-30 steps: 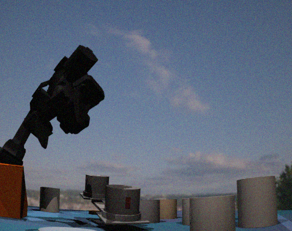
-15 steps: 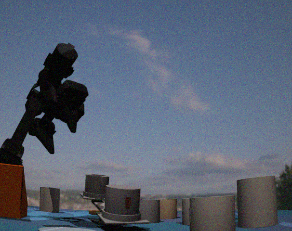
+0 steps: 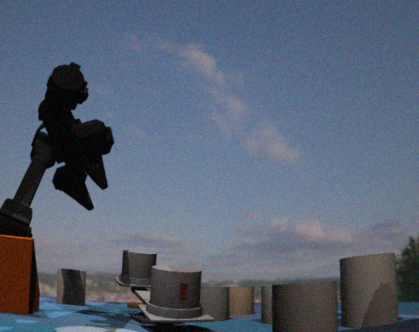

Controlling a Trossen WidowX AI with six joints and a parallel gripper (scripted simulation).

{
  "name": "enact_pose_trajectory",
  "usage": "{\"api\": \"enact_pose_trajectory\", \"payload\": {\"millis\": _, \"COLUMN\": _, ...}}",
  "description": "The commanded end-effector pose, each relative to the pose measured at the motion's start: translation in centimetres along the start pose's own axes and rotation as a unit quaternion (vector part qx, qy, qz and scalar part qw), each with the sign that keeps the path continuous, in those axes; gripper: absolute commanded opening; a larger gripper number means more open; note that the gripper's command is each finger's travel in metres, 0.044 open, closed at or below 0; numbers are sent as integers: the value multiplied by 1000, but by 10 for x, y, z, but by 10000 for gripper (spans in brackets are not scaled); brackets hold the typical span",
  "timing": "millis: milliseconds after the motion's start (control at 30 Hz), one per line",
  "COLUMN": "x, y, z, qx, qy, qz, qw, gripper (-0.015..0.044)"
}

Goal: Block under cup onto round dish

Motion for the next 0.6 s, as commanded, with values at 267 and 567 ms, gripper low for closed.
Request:
{"api": "enact_pose_trajectory", "payload": {"millis": 267, "x": 3, "y": -20, "z": 24, "qx": 45, "qy": 121, "qz": -111, "qw": 986, "gripper": 440}}
{"api": "enact_pose_trajectory", "payload": {"millis": 567, "x": 11, "y": -16, "z": 14, "qx": 55, "qy": 171, "qz": -82, "qw": 980, "gripper": 440}}
Point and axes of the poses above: the point midway between the two fingers, 35 mm back from their tips, its own y axis out along the fingers, its own z axis across the jaws, x = y × z, the point moved 9 cm from there along -y, back along the fingers, and after that the axes turned 7 degrees about y, right-handed, at the moved point
